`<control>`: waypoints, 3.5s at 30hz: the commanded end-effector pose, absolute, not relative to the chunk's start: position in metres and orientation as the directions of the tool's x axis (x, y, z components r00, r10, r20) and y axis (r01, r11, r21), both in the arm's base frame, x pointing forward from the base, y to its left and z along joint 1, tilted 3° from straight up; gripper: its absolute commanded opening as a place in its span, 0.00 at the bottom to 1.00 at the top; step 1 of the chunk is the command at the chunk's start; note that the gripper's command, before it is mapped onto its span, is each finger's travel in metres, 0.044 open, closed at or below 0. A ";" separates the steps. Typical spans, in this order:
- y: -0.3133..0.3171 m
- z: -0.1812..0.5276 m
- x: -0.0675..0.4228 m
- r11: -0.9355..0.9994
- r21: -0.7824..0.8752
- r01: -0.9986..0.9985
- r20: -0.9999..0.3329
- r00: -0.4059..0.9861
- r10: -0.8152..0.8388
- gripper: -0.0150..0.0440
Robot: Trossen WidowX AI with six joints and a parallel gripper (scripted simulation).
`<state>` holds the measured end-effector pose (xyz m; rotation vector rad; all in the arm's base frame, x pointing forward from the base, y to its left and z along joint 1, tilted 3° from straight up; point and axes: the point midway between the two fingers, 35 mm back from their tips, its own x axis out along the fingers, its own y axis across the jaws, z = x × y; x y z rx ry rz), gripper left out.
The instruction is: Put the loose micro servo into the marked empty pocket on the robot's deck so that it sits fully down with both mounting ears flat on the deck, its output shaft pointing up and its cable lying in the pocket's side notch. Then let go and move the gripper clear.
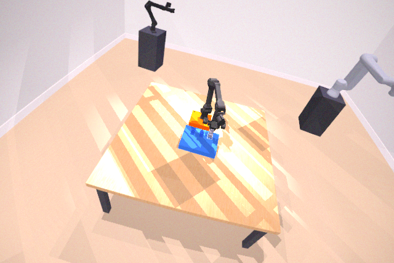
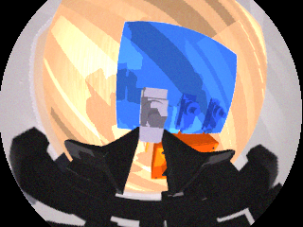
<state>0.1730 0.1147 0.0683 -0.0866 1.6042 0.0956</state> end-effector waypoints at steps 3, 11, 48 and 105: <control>0.115 0.065 0.173 0.994 0.012 -0.108 -0.999 -0.038 0.008 0.25; 0.116 0.058 0.172 0.994 0.012 -0.108 -0.999 -0.038 0.008 0.25; 0.116 0.028 0.171 0.994 0.012 -0.108 -0.999 -0.039 0.008 0.25; 0.124 0.167 0.277 0.995 0.022 -0.098 -1.000 -0.011 0.021 1.00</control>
